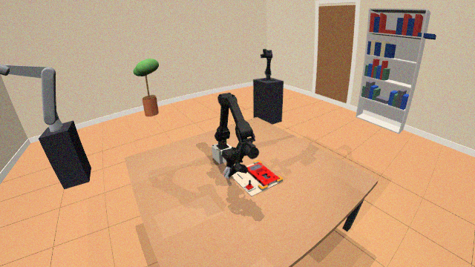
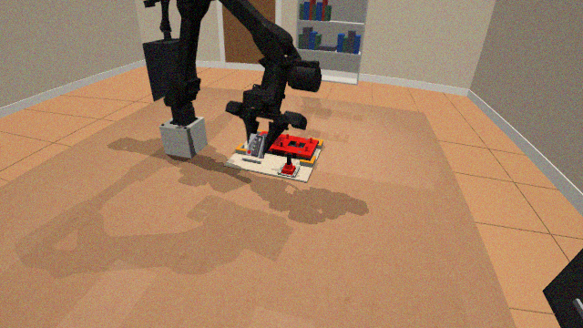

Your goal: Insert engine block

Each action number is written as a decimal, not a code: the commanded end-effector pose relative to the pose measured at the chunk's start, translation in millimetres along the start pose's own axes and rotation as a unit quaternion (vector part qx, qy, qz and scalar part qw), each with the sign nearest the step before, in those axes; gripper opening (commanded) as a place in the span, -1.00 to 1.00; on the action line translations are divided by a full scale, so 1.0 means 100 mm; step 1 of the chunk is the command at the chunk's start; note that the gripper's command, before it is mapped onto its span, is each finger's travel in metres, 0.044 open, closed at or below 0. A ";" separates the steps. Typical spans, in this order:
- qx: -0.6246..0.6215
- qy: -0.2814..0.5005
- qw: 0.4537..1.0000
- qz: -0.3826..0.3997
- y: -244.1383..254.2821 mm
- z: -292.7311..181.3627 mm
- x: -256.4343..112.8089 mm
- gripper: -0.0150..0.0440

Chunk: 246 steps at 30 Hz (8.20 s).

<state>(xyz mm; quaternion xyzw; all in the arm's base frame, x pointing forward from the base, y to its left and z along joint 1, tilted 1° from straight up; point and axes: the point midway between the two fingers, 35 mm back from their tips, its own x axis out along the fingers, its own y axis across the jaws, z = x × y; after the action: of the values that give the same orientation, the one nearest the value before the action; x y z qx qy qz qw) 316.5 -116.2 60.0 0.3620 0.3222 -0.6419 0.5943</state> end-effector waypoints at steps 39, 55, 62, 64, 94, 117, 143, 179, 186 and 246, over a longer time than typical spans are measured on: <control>0.002 -0.081 0.997 0.007 0.00 -0.45 0.60 -0.49; 0.002 -0.081 0.997 0.007 0.00 -0.63 0.87 -0.49; -0.001 -0.083 0.997 0.008 0.00 -0.64 0.87 -0.40; -0.001 -0.083 0.997 0.008 0.00 -0.64 0.87 -0.22; 0.002 -0.079 0.997 0.007 0.00 -0.73 0.46 1.00; -0.001 -0.079 0.997 0.008 0.01 -0.73 0.46 1.00; -0.002 0.277 0.961 0.008 0.01 -0.20 0.10 1.00; -0.002 0.277 0.961 0.008 0.01 -0.58 0.75 1.00; -0.002 0.277 0.961 0.008 0.01 -0.59 0.77 0.64; -0.008 0.277 0.961 0.010 0.01 0.06 -0.30 -0.49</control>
<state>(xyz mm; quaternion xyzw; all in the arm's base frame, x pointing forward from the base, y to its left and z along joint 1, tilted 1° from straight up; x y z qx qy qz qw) 317.7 -108.2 85.6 0.5265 0.4711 -0.5129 0.4877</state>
